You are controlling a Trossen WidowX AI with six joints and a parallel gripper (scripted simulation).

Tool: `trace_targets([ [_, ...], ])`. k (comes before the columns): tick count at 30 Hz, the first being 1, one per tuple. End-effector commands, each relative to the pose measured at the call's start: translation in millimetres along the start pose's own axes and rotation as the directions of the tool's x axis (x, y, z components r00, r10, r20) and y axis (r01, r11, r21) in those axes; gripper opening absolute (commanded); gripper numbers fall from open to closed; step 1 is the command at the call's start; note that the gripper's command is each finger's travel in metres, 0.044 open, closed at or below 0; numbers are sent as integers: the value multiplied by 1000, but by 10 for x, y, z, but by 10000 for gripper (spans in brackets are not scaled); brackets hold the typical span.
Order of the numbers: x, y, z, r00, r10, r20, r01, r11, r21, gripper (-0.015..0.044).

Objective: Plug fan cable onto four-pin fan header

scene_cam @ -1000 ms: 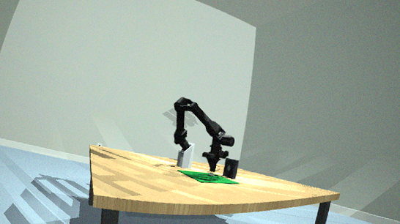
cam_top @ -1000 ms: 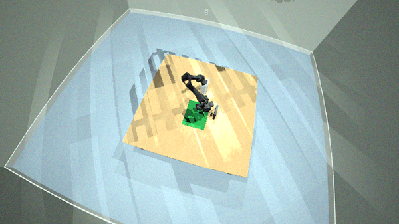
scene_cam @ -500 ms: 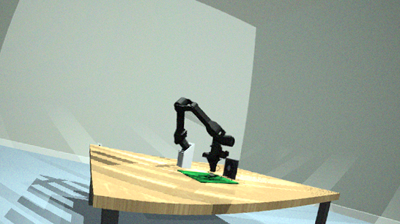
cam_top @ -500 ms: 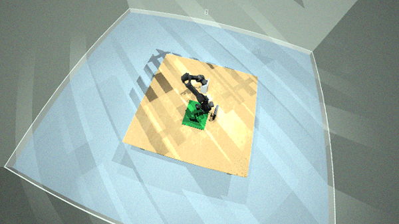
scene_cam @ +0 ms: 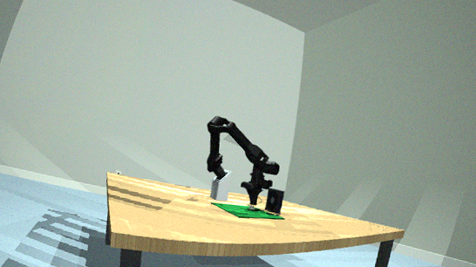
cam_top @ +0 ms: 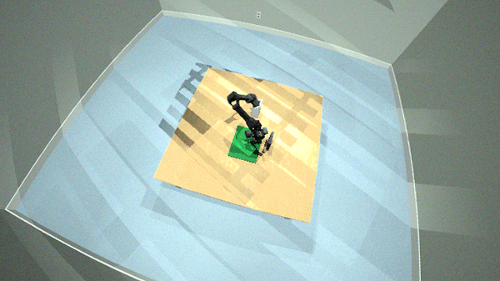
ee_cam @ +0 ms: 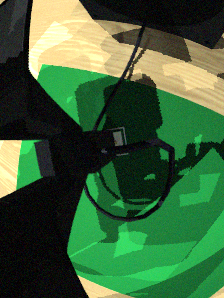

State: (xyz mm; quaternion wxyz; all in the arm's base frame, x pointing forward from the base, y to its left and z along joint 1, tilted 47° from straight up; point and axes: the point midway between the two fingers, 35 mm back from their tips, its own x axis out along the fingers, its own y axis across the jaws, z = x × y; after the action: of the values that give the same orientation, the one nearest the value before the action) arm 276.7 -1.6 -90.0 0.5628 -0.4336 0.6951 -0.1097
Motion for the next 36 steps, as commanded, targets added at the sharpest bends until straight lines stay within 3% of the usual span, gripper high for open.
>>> trace_targets([
  [1,18,-5,12,1000,-2,2,2,1000,2,0],
  [27,207,-13,24,1000,-4,3,4,1000,8,0],
  [36,172,0,10,1000,0,-1,0,1000,5,236],
])
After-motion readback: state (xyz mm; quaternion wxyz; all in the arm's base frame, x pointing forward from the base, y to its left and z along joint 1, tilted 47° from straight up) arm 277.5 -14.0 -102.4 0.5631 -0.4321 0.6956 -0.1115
